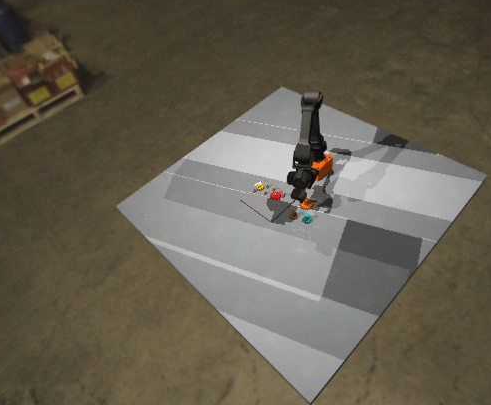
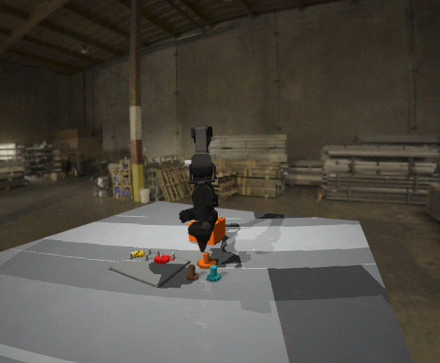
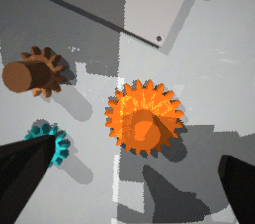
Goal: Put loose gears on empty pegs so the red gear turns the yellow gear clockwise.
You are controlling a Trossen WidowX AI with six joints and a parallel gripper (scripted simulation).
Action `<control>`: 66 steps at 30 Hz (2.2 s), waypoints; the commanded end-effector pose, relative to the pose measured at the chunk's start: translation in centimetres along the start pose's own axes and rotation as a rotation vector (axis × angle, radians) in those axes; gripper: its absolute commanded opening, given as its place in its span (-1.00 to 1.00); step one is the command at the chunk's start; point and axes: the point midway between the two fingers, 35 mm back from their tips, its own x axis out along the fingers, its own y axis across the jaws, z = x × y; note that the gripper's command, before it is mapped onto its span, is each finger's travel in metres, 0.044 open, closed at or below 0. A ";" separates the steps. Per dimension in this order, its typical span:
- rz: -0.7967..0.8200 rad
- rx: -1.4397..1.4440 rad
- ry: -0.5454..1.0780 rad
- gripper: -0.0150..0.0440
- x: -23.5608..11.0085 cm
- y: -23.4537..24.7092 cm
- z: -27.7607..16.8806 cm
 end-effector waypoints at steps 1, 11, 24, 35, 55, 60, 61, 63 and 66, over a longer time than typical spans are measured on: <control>-0.023 0.034 -0.010 1.00 0.0 -0.4 -0.2; -0.023 0.034 -0.010 1.00 1.6 -0.5 -0.2; -0.023 0.034 -0.011 1.00 3.7 -0.6 -0.2; -0.023 0.034 -0.011 0.82 4.3 -0.6 -0.2; -0.023 0.034 -0.011 -0.49 4.2 -0.6 -0.2; -0.023 0.034 -0.011 -0.49 3.2 -0.2 -0.2; -0.023 0.034 -0.010 -0.49 3.0 -0.2 -0.2; -0.022 0.034 -0.010 -0.49 2.5 0.0 -0.2; -0.022 0.034 -0.010 -0.49 1.8 0.2 -0.3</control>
